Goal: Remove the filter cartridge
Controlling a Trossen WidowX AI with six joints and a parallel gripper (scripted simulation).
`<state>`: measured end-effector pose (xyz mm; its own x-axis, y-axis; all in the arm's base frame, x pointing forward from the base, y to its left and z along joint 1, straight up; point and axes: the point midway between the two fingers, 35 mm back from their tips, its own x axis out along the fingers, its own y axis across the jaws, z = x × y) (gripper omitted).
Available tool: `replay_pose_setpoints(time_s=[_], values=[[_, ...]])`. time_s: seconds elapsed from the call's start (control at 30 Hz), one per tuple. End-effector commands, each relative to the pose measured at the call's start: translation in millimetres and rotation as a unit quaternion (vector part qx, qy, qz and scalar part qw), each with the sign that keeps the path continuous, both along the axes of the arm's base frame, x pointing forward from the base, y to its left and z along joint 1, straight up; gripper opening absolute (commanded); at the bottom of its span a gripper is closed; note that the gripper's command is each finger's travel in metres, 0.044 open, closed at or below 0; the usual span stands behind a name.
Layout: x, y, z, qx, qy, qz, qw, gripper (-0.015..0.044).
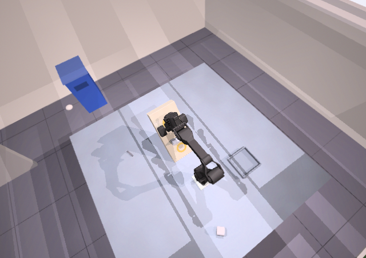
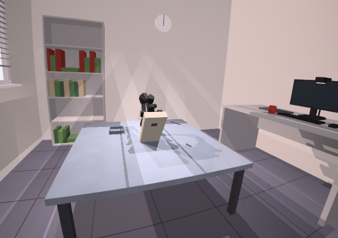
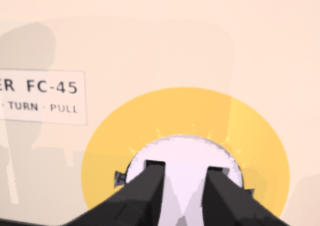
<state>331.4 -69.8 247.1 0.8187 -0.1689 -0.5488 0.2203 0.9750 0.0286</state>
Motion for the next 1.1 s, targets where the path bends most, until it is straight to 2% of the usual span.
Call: replay_pose_setpoints(time_s=[0.0, 0.33, 0.87, 1.07], values=[[-9.7, 1.9, 7.3, 0.001, 0.004, 0.0, 1.0, 0.0], [-58.3, 11.8, 39.8, 0.001, 0.005, -0.001, 1.0, 0.0], [-59.4, 12.1, 39.8, 0.001, 0.005, -0.001, 1.0, 0.0], [-67.4, 13.7, 25.5, 0.001, 0.005, -0.001, 1.0, 0.0]])
